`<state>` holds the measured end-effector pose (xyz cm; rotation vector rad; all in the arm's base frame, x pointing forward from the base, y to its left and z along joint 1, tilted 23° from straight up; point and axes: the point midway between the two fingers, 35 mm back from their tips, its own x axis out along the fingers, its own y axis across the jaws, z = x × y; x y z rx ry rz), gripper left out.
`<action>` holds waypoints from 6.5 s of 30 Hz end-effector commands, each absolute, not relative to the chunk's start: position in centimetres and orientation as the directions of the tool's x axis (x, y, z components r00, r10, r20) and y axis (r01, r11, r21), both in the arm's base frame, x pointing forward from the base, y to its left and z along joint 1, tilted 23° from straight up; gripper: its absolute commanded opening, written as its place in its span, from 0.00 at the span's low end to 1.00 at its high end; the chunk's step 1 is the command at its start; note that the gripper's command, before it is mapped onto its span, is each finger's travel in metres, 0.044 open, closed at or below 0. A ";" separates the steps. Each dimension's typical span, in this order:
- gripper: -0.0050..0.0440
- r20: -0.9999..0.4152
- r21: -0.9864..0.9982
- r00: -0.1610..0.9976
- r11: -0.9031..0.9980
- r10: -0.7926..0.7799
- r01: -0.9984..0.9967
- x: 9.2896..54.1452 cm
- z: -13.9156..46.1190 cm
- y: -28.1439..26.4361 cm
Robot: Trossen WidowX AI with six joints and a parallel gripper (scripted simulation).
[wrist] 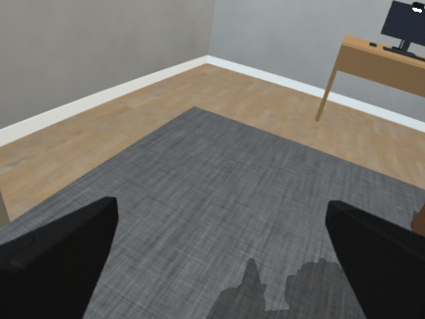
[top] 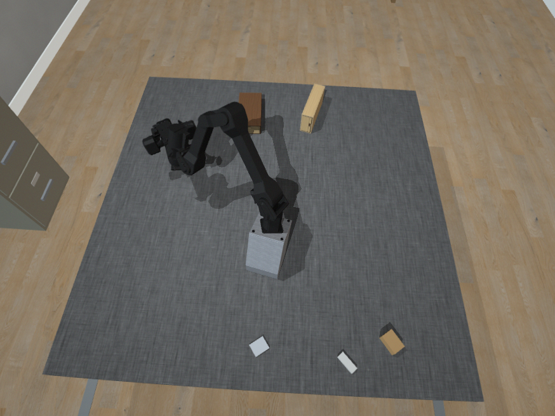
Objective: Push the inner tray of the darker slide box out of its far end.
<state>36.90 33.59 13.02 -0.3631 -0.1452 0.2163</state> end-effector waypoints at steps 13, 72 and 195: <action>0.38 0.005 -0.229 1.000 0.973 0.027 -0.025 42.1 15.0 17.9; 0.00 -0.087 -0.041 0.959 0.962 -0.271 0.268 42.3 16.0 -3.5; 0.00 0.090 -0.081 0.979 0.979 -0.181 0.188 51.4 5.7 3.2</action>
